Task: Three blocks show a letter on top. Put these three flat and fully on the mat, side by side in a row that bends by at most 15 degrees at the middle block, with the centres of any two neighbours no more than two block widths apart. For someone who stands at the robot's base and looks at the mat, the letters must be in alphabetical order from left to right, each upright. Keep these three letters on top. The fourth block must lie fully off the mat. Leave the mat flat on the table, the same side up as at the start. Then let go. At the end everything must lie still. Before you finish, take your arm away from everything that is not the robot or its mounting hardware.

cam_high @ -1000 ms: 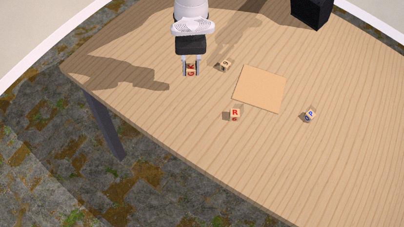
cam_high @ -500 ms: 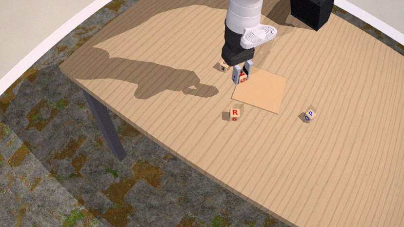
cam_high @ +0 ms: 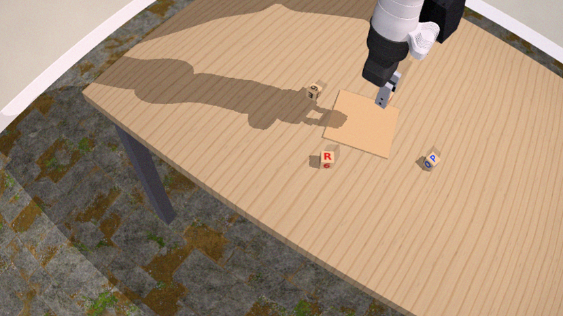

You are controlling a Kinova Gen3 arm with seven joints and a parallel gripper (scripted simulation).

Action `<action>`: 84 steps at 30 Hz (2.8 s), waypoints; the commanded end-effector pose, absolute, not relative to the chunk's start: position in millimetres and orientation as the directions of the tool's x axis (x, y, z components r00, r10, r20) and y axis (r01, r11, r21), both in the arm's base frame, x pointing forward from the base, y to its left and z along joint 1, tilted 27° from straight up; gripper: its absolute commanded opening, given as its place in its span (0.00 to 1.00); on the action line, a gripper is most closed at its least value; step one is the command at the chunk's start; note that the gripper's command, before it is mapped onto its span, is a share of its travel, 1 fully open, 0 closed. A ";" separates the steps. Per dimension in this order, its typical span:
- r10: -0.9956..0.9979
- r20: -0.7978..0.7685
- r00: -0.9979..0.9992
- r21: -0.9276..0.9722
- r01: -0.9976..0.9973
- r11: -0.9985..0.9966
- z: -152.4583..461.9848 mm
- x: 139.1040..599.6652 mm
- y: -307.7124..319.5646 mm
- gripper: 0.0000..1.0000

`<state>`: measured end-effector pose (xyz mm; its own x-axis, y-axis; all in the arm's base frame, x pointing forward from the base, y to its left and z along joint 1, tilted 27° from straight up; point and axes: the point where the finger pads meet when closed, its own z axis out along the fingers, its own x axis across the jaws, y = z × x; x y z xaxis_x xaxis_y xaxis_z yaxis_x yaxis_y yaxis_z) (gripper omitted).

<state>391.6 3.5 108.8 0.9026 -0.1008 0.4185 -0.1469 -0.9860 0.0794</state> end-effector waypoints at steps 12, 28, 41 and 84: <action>-0.043 0.441 0.896 0.085 -0.089 -0.992 111.2 384.0 17.6 0.49; -0.042 0.443 0.896 0.085 -0.089 -0.992 111.0 385.2 17.8 0.49; -0.042 0.444 0.895 0.084 -0.089 -0.993 108.4 387.2 17.5 0.49; -0.041 0.441 0.897 0.084 -0.087 -0.993 47.0 413.5 10.2 0.49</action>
